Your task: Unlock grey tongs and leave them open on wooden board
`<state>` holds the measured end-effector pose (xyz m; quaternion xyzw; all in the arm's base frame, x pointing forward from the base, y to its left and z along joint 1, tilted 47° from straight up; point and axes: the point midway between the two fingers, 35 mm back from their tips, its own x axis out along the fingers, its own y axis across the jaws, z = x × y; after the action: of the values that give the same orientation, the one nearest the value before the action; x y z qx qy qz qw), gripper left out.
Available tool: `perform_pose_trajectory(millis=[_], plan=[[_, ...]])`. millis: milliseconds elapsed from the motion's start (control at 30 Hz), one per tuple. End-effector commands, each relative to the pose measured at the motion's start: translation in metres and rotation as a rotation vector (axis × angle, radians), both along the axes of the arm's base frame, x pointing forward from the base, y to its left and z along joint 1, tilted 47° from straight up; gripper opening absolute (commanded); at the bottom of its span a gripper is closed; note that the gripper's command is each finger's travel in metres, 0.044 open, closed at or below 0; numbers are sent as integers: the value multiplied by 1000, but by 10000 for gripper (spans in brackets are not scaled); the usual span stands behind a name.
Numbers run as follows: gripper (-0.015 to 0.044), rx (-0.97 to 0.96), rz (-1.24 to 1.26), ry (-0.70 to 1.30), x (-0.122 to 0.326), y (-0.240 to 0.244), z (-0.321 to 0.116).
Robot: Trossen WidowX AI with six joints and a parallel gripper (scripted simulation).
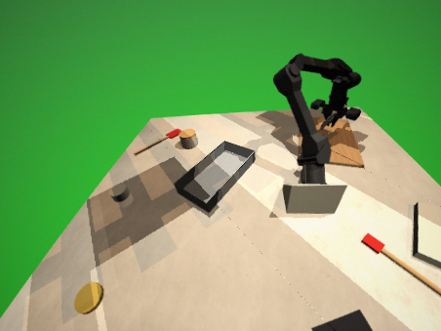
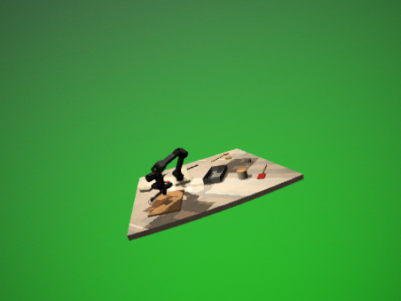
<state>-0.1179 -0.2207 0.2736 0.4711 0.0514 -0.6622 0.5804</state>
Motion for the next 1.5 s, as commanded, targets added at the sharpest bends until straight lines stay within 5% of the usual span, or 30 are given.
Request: perform_pose_trajectory(millis=[0, 533, 1267, 1467], plan=[[-150, -1, -6, 0, 1, -3, -4], [-150, -7, -8, -3, 6, -16, -15], [427, -7, -1, -4, 7, -16, -14], [440, -13, -8, 47, 0, -14, -5]])
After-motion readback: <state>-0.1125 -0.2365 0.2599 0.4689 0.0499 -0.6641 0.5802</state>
